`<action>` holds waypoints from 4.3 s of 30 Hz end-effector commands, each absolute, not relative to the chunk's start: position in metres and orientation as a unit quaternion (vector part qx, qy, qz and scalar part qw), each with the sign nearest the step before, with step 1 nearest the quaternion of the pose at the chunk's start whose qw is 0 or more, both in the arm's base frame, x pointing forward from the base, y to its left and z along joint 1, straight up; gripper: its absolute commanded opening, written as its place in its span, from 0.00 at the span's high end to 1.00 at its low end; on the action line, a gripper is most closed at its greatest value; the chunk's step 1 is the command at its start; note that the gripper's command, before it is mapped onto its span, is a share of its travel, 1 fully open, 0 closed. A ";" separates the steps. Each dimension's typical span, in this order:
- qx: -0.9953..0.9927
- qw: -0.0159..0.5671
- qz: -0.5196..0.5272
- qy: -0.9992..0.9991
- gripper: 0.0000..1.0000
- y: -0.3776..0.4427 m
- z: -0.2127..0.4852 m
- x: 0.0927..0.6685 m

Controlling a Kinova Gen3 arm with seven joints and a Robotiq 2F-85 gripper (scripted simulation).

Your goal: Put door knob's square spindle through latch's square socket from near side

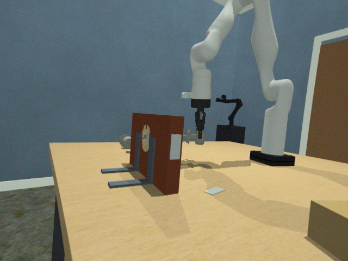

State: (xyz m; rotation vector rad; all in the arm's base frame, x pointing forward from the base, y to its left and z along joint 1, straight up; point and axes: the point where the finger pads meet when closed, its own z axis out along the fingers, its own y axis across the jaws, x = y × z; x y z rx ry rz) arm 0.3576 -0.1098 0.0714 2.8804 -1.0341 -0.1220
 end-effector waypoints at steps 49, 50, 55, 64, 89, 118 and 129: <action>0.983 -0.003 -0.035 -0.181 0.37 -0.053 0.077 0.418; 0.983 -0.003 -0.035 -0.181 0.37 -0.050 0.077 0.421; 0.983 -0.004 -0.035 -0.179 0.37 -0.047 0.078 0.424; 0.991 -0.016 -0.034 -0.131 0.37 -0.043 0.078 0.427; 0.996 -0.030 -0.032 -0.074 0.37 -0.012 0.080 0.459; 0.996 -0.030 -0.032 -0.074 0.37 -0.012 0.080 0.459; 0.996 -0.030 -0.032 -0.074 0.37 -0.012 0.081 0.459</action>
